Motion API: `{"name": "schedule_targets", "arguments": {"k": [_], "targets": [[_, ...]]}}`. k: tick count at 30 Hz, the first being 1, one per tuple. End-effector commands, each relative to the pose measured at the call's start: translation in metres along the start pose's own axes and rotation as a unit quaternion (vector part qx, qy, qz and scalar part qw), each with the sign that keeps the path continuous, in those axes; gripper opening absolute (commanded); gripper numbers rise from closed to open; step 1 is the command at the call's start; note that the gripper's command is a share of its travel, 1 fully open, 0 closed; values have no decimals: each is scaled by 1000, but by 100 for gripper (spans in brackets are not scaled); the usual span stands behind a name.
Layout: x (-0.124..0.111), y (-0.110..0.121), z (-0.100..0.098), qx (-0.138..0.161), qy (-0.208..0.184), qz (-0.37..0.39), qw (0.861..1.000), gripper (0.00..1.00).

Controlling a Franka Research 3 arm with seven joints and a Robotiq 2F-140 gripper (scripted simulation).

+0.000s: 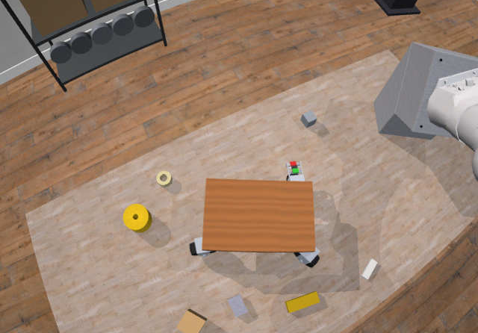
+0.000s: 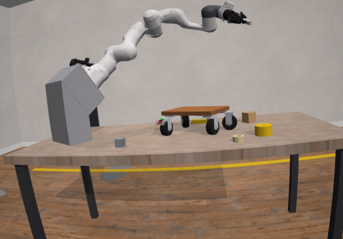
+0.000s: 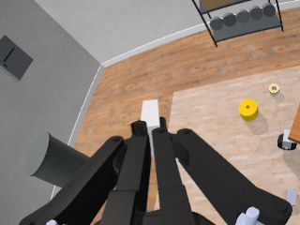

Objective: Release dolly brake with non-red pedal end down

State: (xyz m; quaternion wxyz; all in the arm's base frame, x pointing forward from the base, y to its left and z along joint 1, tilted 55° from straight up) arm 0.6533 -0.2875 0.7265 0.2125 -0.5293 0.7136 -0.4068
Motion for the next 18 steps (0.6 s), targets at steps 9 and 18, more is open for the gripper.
{"name": "schedule_targets", "arguments": {"k": [9, 18], "targets": [[11, 3, 5, 0, 0, 27, 1000, 0], [47, 40, 36, -30, -2, 80, 996, 0]]}}
Point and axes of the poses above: the point where the finger pads meet when closed, its own z axis out along the fingers, its own y axis across the jaws, x = y × z, the point moved 3 cm from there along -z, back along the fingers, and after that the axes turned 13 degrees about -z, right-handed, at the moved point
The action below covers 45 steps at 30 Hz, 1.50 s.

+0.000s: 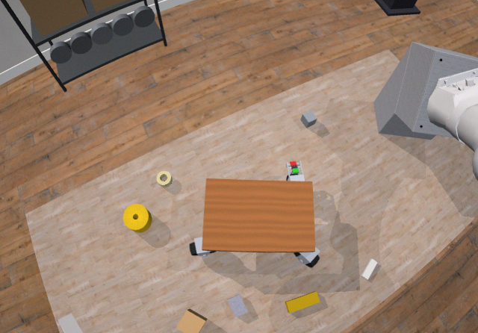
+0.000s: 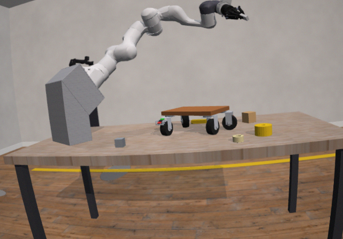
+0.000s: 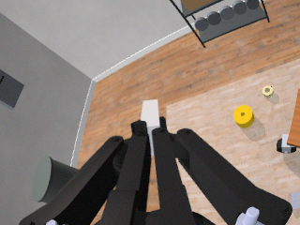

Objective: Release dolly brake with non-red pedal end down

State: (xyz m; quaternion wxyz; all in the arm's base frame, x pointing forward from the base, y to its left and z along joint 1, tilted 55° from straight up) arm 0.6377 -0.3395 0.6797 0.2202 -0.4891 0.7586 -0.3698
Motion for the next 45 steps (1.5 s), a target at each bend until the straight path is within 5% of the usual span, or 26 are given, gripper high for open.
{"name": "schedule_targets", "arguments": {"k": [1, 10, 11, 27, 28, 44, 45], "targets": [[-1, -1, 2, 2, -3, 16, 1000, 0], [-1, -1, 2, 2, -3, 16, 1000, 0], [38, 35, 35, -29, -5, 72, 997, 0], [38, 35, 35, -29, -5, 72, 997, 0], [72, 76, 66, -62, -8, 129, 990, 0], [72, 76, 66, -62, -8, 129, 990, 0], [101, 121, 96, -95, -11, 186, 978, 0]]}}
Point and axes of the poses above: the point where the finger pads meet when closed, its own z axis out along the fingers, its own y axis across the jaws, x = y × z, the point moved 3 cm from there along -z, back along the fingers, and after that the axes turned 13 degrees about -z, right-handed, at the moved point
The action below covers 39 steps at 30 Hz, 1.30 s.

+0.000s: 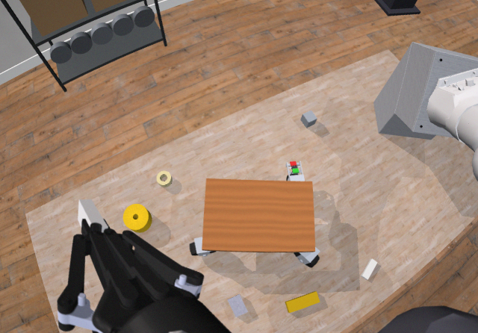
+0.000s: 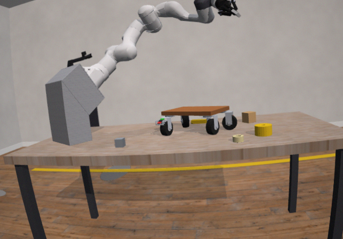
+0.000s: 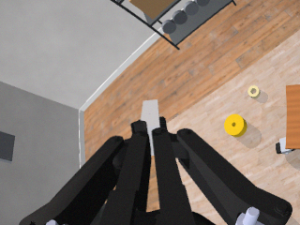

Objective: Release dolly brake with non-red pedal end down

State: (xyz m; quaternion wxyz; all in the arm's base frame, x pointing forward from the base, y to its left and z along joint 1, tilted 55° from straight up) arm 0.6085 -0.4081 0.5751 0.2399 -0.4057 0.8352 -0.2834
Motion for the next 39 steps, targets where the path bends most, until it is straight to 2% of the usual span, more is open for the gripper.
{"name": "schedule_targets", "arguments": {"k": [1, 16, 17, 33, 34, 39], "targets": [[38, 28, 30, -29, -2, 60, 998, 0], [38, 28, 30, -29, -2, 60, 998, 0], [73, 66, 63, -63, -6, 118, 991, 0], [73, 66, 63, -63, -6, 118, 991, 0], [100, 108, 92, -98, -10, 175, 980, 0], [100, 108, 92, -98, -10, 175, 980, 0]]}}
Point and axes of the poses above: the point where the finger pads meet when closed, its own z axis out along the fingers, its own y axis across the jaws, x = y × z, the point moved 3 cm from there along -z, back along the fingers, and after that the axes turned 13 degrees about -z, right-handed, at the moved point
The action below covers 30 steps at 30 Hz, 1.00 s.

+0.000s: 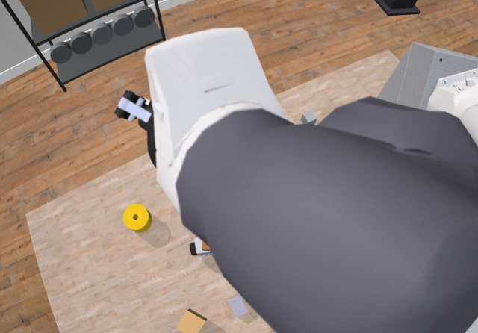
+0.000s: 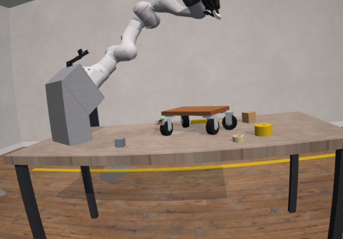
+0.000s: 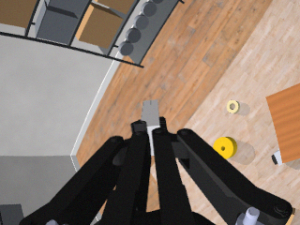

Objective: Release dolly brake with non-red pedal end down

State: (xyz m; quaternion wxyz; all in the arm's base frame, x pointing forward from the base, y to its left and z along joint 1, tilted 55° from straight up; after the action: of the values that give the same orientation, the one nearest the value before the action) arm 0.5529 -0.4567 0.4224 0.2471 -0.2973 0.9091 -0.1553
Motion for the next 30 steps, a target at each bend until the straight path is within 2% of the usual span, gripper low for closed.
{"name": "schedule_targets", "arguments": {"k": [1, 11, 12, 28, 29, 30], "targets": [[4, -1, 3, 1, -3, 22, 1000, 0], [4, -1, 3, 1, -3, 22, 1000, 0], [36, 29, 37, -35, -9, 77, 996, 0], [36, 29, 37, -35, -9, 77, 996, 0], [63, 63, 67, -71, -15, 131, 989, 0], [63, 63, 67, -71, -15, 131, 989, 0]]}}
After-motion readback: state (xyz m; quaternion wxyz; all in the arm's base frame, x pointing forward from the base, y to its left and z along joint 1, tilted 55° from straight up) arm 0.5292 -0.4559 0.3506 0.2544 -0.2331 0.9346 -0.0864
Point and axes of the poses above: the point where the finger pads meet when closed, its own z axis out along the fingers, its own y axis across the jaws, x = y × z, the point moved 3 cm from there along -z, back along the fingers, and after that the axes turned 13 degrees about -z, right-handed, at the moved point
